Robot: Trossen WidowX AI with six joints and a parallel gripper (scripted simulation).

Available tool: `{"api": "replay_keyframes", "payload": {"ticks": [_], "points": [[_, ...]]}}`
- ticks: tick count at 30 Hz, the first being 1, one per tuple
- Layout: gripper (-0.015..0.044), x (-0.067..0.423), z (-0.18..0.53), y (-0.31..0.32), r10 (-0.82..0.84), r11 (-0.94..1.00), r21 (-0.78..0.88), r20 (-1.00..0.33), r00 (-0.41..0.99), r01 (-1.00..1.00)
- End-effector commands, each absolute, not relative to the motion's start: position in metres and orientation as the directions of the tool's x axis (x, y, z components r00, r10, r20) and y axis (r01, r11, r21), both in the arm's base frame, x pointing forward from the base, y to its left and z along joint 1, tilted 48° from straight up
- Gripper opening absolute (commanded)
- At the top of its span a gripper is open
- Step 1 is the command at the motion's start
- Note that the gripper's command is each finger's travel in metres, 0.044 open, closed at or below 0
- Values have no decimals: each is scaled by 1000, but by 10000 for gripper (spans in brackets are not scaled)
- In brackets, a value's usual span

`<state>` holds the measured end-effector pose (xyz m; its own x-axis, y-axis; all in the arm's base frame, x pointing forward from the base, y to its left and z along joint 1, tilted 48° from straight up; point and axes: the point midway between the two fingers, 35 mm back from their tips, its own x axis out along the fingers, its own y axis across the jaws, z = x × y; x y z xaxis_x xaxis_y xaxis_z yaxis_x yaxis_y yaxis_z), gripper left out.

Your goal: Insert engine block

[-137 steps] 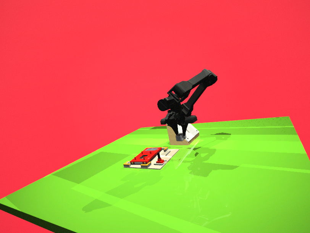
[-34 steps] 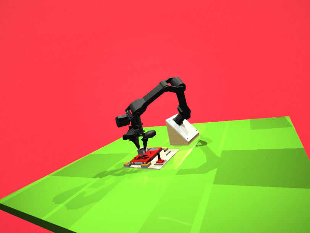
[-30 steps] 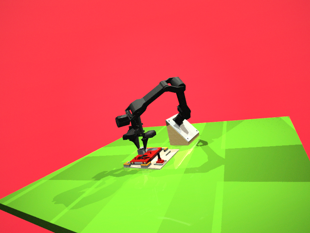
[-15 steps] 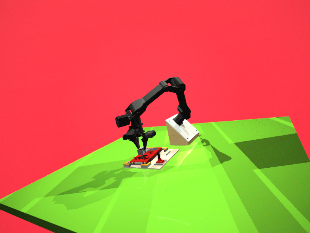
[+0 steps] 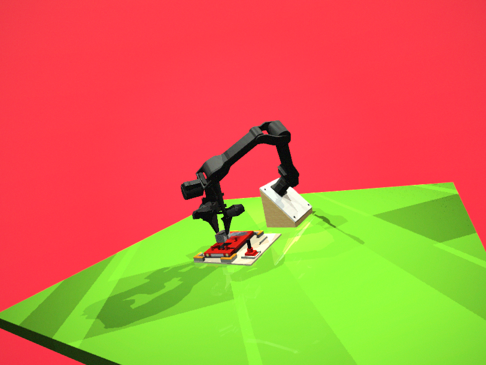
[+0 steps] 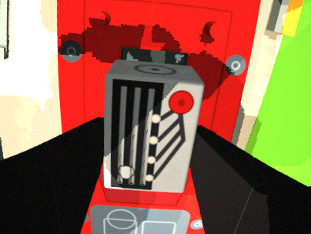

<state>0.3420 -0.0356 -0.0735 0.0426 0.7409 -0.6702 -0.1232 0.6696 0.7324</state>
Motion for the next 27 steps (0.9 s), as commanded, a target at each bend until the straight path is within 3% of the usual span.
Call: {"api": "replay_keyframes", "payload": {"ticks": [1, 27], "points": [[160, 341, -75, -36, 738, 672, 730, -673, 40, -122], [160, 342, -79, -32, 739, 672, 730, -673, 40, -125]]}}
